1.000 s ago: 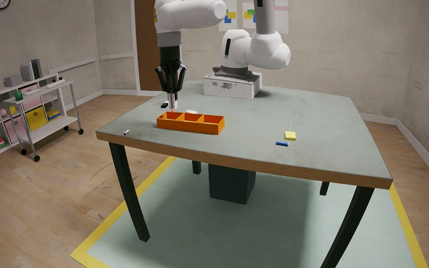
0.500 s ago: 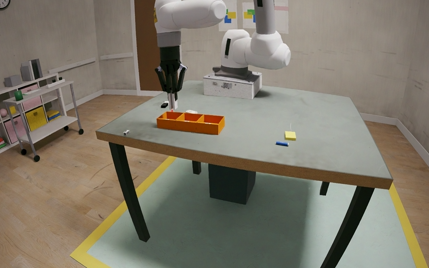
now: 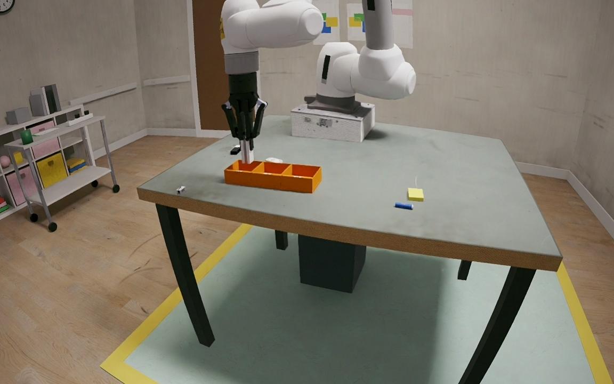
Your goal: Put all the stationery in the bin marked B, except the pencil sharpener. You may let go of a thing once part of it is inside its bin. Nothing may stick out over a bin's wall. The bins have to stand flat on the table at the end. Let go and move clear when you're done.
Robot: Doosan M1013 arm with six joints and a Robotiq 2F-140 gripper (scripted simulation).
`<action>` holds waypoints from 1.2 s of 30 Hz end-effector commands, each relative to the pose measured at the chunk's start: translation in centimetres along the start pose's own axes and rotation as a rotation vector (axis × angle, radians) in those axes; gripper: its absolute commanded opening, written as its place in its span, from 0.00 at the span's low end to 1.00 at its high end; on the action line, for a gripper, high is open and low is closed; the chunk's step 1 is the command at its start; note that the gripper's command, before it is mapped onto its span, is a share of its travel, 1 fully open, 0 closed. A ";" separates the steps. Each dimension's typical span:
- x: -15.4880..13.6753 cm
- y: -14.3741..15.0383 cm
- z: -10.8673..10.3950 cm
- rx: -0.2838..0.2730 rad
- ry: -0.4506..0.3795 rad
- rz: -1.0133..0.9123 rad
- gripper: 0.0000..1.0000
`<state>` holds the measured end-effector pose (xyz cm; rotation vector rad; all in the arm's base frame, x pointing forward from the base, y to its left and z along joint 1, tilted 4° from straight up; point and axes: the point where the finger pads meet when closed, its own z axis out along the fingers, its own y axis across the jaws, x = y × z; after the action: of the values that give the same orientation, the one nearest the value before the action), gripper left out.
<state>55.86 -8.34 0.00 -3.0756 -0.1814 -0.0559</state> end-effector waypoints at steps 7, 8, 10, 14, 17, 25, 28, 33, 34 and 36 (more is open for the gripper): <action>0.0 -0.1 3.1 0.005 0.002 0.002 0.15; 0.0 -0.1 3.1 0.005 0.002 0.002 0.15; 0.0 -0.1 3.3 0.005 0.002 0.002 0.15; 0.0 -0.1 3.5 0.005 0.002 0.002 0.15; 0.0 -0.1 3.5 0.005 0.002 0.002 0.15; 0.0 -0.1 3.5 0.005 0.002 0.002 0.15; 0.0 -0.1 3.5 0.005 0.002 0.002 0.15; 0.0 -0.1 3.5 0.005 0.002 0.002 0.15; 0.0 -0.2 3.6 0.005 0.002 0.002 0.15; 0.0 -0.2 3.6 0.005 0.002 0.002 0.15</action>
<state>55.96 -8.35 -3.12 -3.0753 -0.1756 -0.0562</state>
